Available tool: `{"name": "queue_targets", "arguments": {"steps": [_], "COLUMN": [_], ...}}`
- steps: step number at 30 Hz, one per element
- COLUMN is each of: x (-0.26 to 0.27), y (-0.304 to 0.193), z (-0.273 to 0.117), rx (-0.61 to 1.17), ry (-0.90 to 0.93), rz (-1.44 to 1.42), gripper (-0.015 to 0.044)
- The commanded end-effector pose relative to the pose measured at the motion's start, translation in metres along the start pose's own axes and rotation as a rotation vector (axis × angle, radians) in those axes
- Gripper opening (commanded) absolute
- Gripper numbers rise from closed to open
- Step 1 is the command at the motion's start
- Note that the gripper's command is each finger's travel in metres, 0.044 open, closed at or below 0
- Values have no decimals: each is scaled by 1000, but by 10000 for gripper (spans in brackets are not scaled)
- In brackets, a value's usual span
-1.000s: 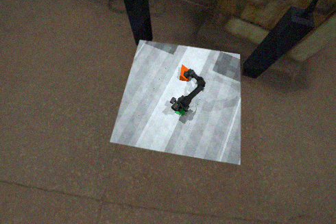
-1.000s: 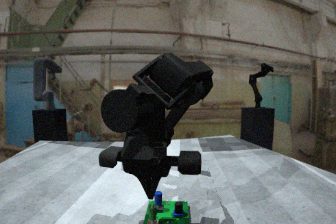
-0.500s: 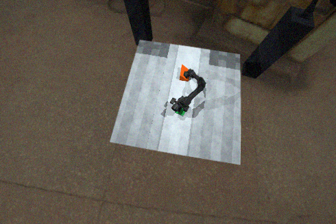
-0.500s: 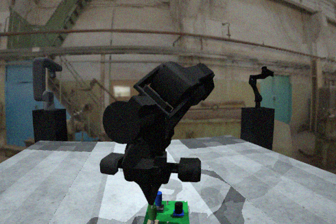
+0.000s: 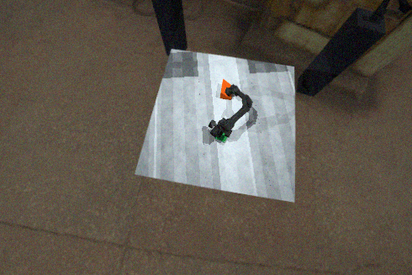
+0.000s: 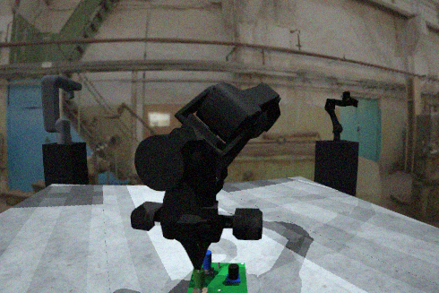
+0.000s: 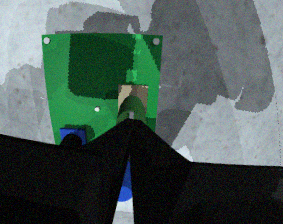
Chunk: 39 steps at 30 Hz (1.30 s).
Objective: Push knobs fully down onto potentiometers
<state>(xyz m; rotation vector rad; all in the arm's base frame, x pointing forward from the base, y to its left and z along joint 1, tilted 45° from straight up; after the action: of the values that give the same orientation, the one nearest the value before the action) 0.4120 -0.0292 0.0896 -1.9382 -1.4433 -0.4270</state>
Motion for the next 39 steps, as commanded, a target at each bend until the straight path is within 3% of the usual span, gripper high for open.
{"name": "queue_targets", "arguments": {"steps": [1,39], "x": [0,0], "y": [0,0], "z": [2,5], "rx": [0,0], "ry": [5,5], "rz": [4,4], "gripper": [0,0]}}
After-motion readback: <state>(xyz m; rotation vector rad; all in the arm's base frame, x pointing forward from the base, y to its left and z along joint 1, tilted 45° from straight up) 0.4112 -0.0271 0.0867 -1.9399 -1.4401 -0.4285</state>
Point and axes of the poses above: the point midway between the two fingers, 35 mm back from their tips, its own z axis out along the fingers, its own x axis across the jaws, y = z × x, the point moved 9 cm from there along -z, back along the fingers, and after that the axes turned 8 degrees about z, right-handed, at the moved point
